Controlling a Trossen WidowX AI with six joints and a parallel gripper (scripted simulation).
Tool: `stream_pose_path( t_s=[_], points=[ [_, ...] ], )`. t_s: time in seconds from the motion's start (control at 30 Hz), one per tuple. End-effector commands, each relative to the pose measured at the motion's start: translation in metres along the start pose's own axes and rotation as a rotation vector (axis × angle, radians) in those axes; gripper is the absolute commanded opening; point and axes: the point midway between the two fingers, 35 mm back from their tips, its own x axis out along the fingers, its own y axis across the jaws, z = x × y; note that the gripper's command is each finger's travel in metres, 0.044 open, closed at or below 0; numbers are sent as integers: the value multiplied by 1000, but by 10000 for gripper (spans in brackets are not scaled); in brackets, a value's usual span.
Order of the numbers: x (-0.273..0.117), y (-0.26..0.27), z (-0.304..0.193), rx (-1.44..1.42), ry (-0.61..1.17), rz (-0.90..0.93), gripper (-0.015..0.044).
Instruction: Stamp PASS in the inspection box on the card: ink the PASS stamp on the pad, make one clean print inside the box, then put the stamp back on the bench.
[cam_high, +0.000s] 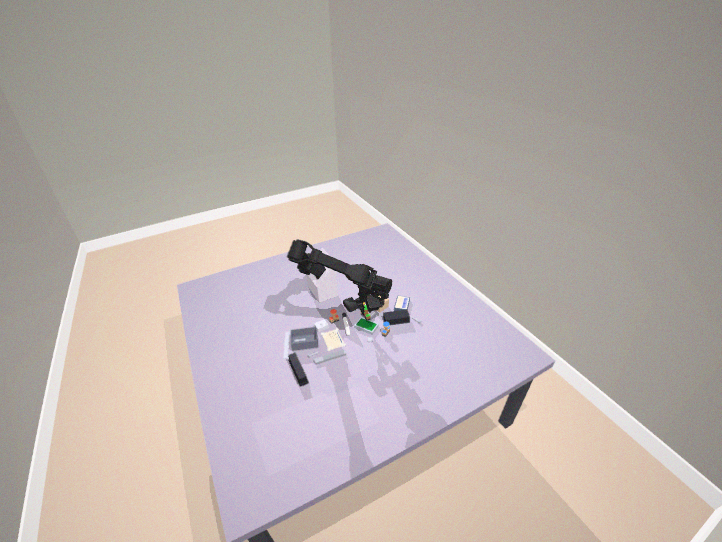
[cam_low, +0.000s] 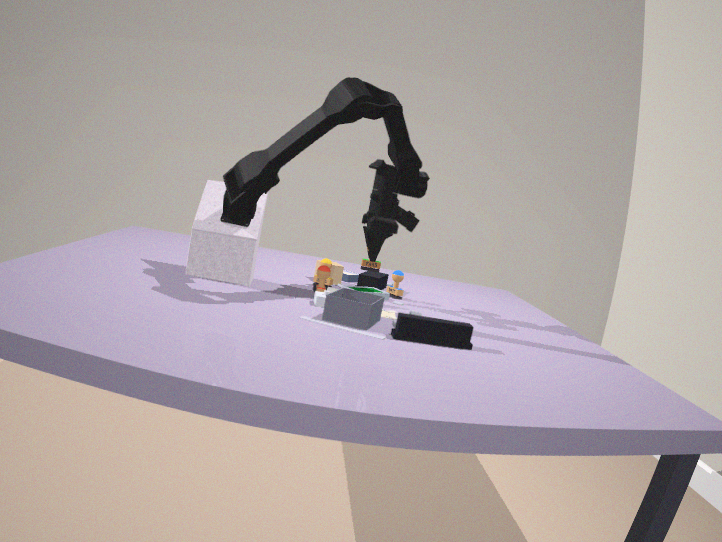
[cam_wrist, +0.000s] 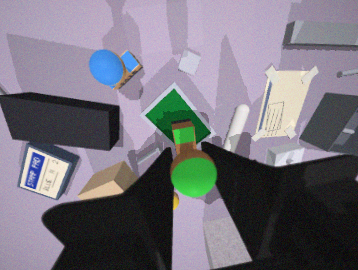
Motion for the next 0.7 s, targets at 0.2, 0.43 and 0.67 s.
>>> stream_pose_path(
  t_s=[0.2, 0.43, 0.67],
  points=[
    [6, 0, 0, -6, -3, -2, 0],
    [11, 0, 0, -6, -3, -3, 0],
    [16, 0, 1, -6, -3, -3, 0]
  ],
)
